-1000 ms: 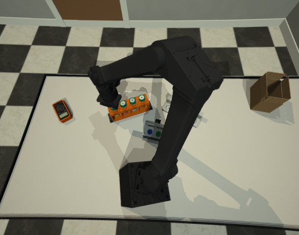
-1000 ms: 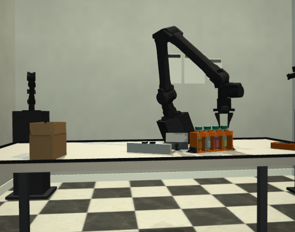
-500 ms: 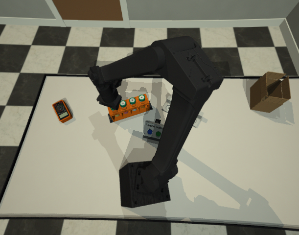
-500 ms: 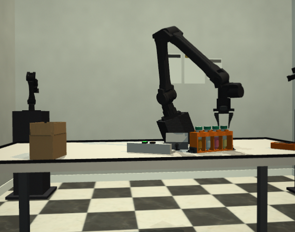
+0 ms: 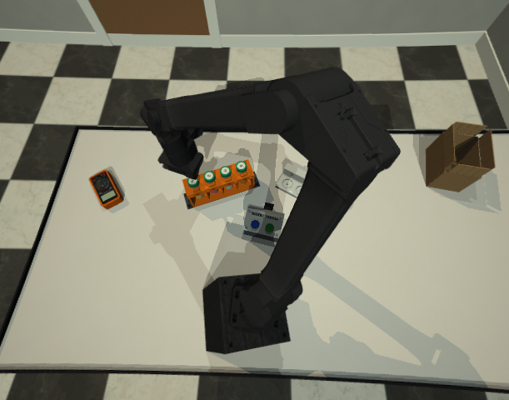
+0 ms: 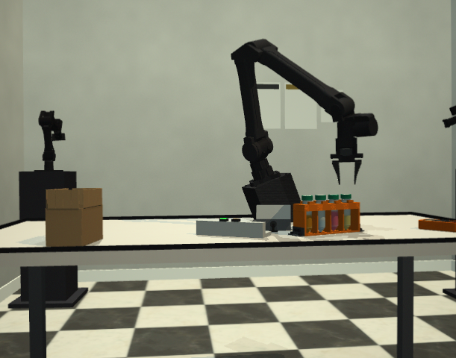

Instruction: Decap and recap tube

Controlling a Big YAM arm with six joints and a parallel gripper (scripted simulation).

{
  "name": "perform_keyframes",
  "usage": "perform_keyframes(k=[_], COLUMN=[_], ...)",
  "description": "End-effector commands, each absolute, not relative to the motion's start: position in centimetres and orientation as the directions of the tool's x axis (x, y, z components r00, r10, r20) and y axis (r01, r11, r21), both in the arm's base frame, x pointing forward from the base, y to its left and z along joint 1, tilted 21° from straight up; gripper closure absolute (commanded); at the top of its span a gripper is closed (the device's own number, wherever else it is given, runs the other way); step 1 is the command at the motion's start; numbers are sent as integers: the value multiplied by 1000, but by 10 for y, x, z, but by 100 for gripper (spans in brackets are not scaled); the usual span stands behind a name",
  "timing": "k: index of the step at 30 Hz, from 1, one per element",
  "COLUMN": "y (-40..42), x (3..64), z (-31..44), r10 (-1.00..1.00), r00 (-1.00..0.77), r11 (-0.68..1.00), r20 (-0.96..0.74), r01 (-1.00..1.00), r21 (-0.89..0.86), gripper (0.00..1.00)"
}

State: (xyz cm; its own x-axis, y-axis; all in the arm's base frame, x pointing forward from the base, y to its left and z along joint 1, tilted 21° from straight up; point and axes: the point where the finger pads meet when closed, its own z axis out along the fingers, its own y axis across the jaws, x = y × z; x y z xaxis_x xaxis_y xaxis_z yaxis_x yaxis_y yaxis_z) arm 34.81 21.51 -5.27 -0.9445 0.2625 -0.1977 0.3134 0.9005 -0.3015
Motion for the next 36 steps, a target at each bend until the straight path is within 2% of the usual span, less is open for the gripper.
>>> perform_keyframes(k=[1,6,8,9,13,14,16,18,24,34,36], y=[226,175,183,170,182,182,182,171,177,185,165], x=[356,366,377,372,371,371,371,377,375,384,371], z=[-34,-27,-21,-23,-21,-21,-21,-20,-20,-11,-41], r10=[277,-102,-114,-192,-296,-368,-368,-484,-678,-702,-685], r00=[-937,-993,-990,-981,-955,-930,-930,-872,-720,-697,-701], r11=[903,933,938,921,896,869,869,809,656,634,637], r20=[-214,-66,-85,-40,-19,9,9,67,149,147,198], r01=[330,-72,-79,-166,-271,-347,-347,-475,-684,-706,-708], r21=[-276,-353,-338,-352,-351,-352,-352,-345,-318,-316,-304], gripper=[51,51,51,51,51,51,51,51,51,51,51])
